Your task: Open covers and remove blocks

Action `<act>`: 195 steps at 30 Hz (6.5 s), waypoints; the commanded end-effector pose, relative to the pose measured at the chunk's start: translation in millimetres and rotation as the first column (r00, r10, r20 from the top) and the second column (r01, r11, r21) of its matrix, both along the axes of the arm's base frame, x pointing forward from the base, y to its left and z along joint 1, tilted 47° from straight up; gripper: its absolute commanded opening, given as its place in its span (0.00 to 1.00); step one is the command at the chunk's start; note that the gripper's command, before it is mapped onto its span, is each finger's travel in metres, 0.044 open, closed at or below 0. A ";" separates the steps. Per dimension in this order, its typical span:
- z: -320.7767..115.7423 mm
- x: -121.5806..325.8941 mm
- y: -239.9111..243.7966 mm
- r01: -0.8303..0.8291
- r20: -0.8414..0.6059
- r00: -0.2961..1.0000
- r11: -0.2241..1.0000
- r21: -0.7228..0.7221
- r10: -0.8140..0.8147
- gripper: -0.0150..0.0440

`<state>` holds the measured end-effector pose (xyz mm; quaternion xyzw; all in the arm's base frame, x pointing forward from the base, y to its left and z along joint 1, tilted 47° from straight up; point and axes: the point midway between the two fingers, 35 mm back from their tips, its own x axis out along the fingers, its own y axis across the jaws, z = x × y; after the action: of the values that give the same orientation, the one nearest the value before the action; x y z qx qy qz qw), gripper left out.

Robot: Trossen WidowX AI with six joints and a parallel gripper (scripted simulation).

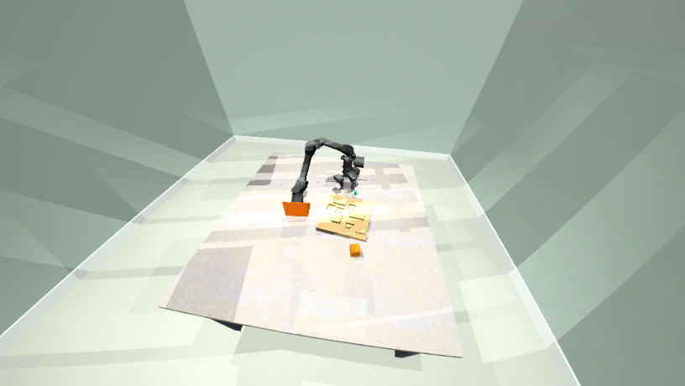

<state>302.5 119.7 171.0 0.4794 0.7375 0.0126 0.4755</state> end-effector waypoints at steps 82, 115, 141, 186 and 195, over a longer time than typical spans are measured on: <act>-186.1 -25.1 -92.4 0.201 -0.211 0.955 0.978 -0.051 -0.207 0.25; -186.1 -25.1 -92.3 0.202 -0.212 0.955 0.978 -0.052 -0.208 0.25; -177.8 -25.7 -105.4 0.203 -0.213 0.954 0.978 -0.053 -0.209 0.25; -186.0 -27.0 -97.7 0.203 -0.213 0.954 0.978 -0.052 -0.209 0.25; -187.3 -26.0 -93.6 0.203 -0.213 0.954 0.978 -0.052 -0.209 0.25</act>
<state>275.9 23.9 -16.2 0.5433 0.7316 -0.1025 0.3989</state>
